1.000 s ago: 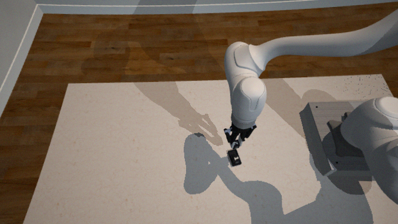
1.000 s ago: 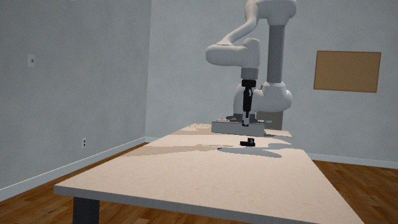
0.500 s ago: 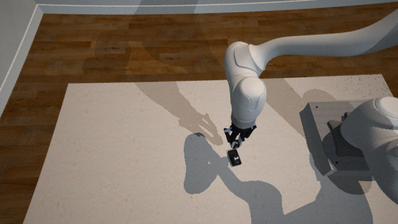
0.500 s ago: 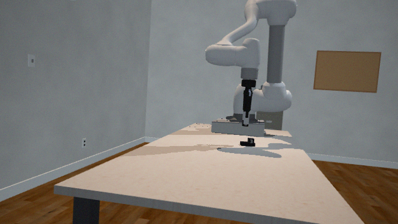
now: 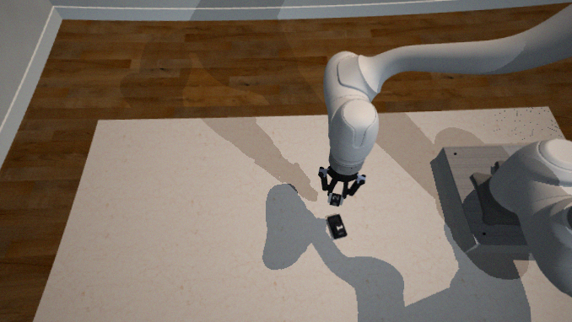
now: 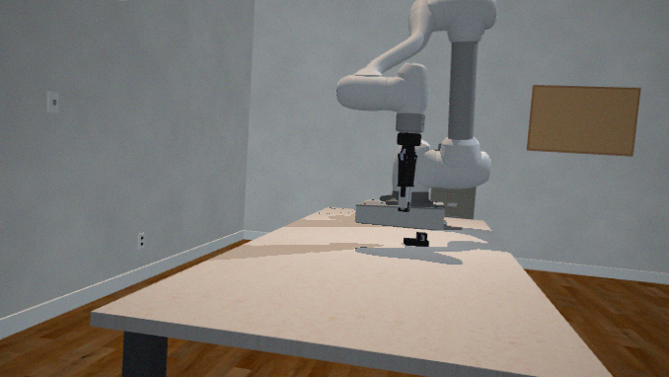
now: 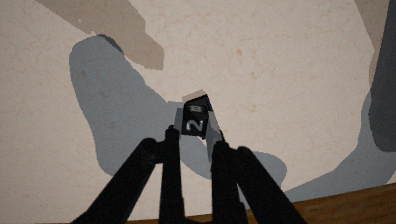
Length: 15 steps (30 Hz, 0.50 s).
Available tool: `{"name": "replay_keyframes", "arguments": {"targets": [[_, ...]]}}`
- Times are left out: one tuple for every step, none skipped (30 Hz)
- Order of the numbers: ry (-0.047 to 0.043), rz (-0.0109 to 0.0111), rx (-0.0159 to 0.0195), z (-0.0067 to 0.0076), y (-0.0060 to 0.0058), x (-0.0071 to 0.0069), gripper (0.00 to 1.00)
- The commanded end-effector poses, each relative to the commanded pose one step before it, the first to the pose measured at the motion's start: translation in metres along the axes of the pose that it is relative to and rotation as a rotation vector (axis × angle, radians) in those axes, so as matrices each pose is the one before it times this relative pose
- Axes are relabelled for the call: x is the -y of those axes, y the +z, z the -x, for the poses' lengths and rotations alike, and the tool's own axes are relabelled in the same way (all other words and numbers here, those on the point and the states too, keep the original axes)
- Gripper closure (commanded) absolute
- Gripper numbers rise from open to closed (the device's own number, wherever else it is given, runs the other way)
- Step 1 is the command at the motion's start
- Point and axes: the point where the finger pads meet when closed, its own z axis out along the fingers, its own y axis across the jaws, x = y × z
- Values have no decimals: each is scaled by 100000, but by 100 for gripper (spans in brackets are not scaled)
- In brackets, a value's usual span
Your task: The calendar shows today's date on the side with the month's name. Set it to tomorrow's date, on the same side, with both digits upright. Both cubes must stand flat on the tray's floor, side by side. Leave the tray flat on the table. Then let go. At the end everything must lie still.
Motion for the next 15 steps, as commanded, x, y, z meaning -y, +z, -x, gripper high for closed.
{"name": "replay_keyframes", "arguments": {"targets": [[17350,420,-577,-731,199,412,84],[3345,0,1,-158,20,117,84],[3143,0,1,-145,19,114,84],[3833,0,2,-173,23,144,84],[3434,0,1,-150,21,135,84],[3587,0,1,-153,22,146,84],[828,0,0,-34,5,35,84],[5767,1,2,-237,35,243,84],[3334,0,1,-130,20,148,84],[2433,0,1,-91,15,111,84],[4506,0,1,-165,27,209,84],[3396,0,1,-118,21,162,84],[3190,0,1,-106,20,156,84],[0,0,0,0,0,0,84],[0,0,0,0,0,0,84]]}}
